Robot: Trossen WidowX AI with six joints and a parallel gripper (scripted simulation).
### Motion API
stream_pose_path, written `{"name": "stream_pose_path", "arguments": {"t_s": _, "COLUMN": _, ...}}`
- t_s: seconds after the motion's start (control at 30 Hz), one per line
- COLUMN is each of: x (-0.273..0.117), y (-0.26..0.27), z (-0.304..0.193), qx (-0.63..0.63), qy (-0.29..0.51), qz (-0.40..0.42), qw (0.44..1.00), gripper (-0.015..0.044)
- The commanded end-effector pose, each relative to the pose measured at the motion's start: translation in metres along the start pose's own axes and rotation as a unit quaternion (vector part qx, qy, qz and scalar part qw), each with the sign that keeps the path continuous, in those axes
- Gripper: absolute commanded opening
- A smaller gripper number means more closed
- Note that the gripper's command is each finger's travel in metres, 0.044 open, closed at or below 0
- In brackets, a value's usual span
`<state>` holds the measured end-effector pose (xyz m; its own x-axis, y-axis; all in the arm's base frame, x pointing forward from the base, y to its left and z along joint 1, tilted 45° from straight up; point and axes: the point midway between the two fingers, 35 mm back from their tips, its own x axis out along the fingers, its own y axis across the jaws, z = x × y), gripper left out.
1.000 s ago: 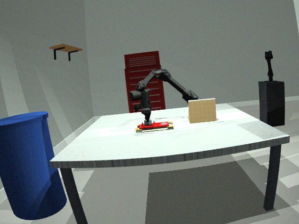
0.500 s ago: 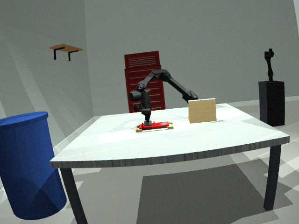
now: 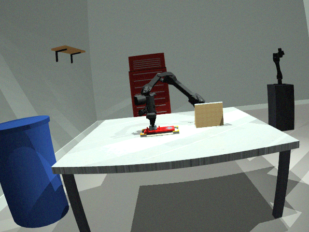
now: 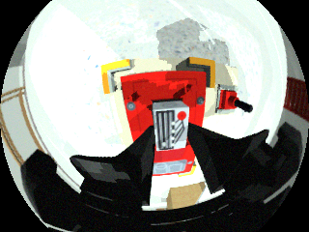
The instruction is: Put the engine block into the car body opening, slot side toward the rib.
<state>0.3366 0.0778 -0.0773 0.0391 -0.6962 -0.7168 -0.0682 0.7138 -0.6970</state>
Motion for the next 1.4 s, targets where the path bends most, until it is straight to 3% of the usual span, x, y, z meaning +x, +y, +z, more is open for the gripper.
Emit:
{"name": "stream_pose_path", "arguments": {"t_s": 0.0, "x": 0.0014, "y": -0.0004, "z": 0.0002, "qx": -0.002, "qy": -0.001, "qz": -0.002, "qw": 1.0, "gripper": 0.0159}}
{"name": "stream_pose_path", "arguments": {"t_s": 0.77, "x": 0.0056, "y": -0.0007, "z": 0.0002, "qx": -0.002, "qy": -0.001, "qz": -0.002, "qw": 1.0, "gripper": 0.0159}}
{"name": "stream_pose_path", "arguments": {"t_s": 1.13, "x": 0.0044, "y": -0.0002, "z": 0.0, "qx": 0.0, "qy": 0.0, "qz": 0.0, "qw": 1.0, "gripper": 0.044}}
{"name": "stream_pose_path", "arguments": {"t_s": 1.37, "x": 0.0044, "y": -0.0002, "z": 0.0, "qx": 0.0, "qy": 0.0, "qz": 0.0, "qw": 1.0, "gripper": 0.044}}
